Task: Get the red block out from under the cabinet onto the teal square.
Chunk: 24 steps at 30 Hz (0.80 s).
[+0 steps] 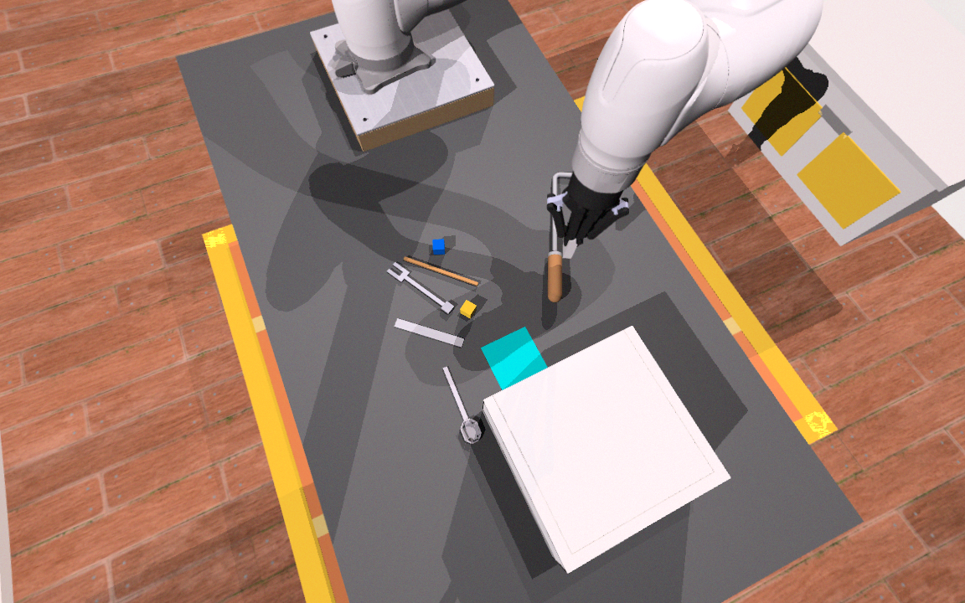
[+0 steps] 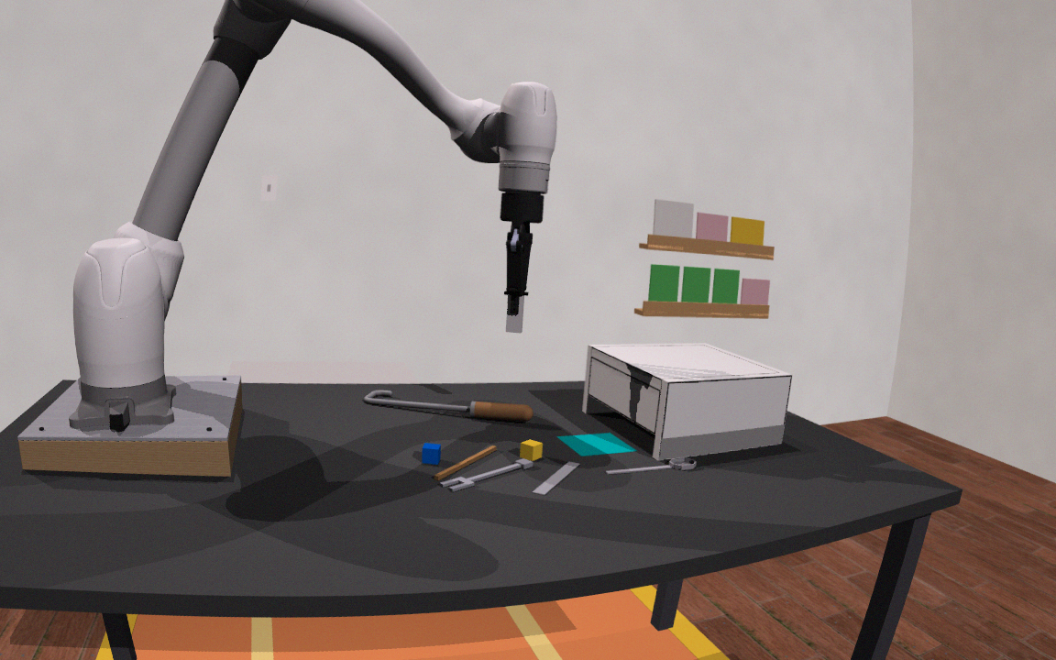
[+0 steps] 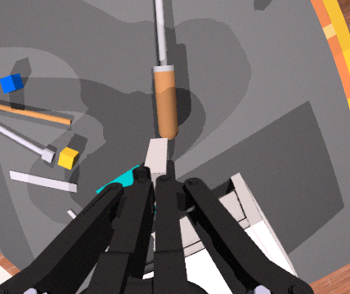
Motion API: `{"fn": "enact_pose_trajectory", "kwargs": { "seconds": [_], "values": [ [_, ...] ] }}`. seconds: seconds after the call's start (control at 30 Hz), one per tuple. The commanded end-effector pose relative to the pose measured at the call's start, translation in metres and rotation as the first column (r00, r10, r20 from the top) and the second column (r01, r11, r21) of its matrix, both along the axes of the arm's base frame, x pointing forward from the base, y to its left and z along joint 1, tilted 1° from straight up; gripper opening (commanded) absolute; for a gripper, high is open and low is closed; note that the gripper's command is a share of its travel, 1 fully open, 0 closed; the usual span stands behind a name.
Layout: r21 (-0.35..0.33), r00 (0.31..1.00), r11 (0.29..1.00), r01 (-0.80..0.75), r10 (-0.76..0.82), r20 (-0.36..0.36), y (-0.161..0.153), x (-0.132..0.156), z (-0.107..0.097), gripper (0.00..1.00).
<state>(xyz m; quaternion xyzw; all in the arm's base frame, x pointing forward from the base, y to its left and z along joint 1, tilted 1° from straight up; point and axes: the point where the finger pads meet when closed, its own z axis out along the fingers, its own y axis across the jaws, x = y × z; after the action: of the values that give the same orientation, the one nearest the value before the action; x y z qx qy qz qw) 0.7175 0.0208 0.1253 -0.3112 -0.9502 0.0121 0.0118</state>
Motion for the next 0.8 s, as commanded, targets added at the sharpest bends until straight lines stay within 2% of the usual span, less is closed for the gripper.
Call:
{"fn": "enact_pose_trajectory", "kwargs": {
  "seconds": [0.0, 0.23, 0.27, 0.77],
  "values": [
    [0.008, 1.0, 1.0, -0.003, 0.003, 0.005, 0.0004, 0.0031, 0.0012, 0.0],
    [0.008, 1.0, 1.0, -0.003, 0.003, 0.005, 0.0004, 0.0031, 0.0012, 0.0],
    [0.008, 1.0, 1.0, -0.003, 0.003, 0.005, 0.0004, 0.0031, 0.0012, 0.34],
    [0.008, 1.0, 1.0, -0.003, 0.003, 0.005, 0.0004, 0.0031, 0.0012, 0.34]
  ]
}}
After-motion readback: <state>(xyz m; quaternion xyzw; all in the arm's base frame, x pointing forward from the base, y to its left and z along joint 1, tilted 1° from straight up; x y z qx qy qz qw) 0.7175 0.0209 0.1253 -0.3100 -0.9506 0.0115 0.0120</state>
